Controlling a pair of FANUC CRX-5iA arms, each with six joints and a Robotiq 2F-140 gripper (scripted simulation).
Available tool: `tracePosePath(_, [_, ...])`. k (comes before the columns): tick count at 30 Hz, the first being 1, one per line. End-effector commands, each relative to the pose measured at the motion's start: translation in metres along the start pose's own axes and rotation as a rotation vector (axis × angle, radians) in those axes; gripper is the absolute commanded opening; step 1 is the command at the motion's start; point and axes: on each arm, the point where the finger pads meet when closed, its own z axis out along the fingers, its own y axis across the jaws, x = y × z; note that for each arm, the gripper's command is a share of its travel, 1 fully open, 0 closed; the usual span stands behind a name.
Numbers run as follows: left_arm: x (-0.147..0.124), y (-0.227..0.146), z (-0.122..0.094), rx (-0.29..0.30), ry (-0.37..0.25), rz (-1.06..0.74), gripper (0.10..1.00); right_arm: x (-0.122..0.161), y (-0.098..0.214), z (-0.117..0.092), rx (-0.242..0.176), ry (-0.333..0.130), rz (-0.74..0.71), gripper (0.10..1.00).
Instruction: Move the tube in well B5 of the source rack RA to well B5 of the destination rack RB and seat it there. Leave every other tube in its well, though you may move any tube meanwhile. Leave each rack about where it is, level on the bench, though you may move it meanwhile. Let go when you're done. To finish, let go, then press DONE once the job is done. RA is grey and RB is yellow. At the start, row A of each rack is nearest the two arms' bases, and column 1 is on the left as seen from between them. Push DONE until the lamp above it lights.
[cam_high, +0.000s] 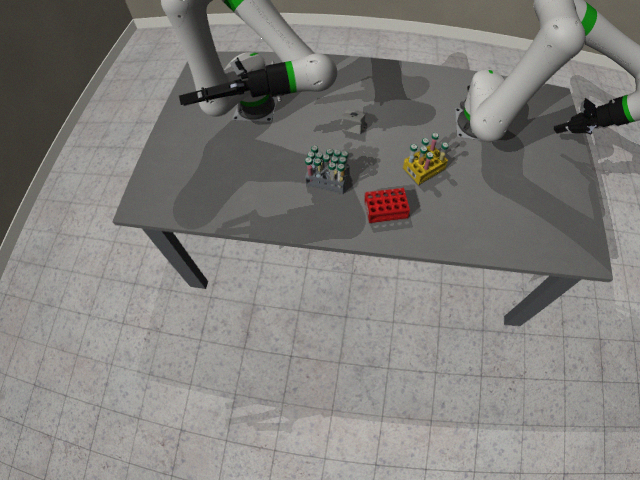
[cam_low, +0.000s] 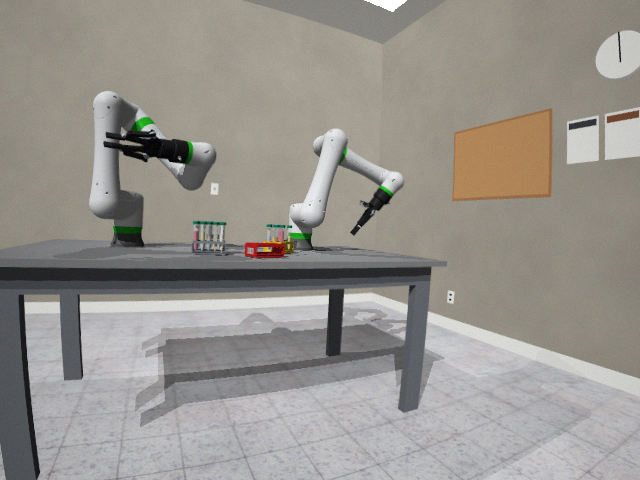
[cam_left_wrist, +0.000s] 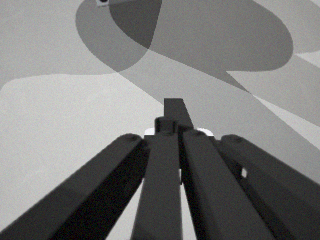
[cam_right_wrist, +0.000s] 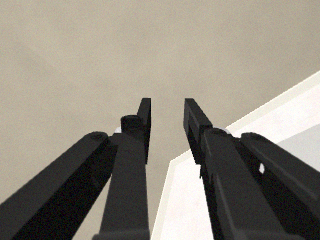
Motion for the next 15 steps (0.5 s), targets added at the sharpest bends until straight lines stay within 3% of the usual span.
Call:
tracePosePath(1, [-0.003, 0.002, -0.005, 0.009, -0.016, -0.093, 0.099, 0.000, 0.000, 0.000, 0.000, 0.000, 0.001, 0.282])
tracePosePath(15, [-0.014, 0.011, -0.023, 0.058, -0.067, -0.452, 0.099, 0.000, 0.000, 0.000, 0.000, 0.000, 0.001, 0.282])
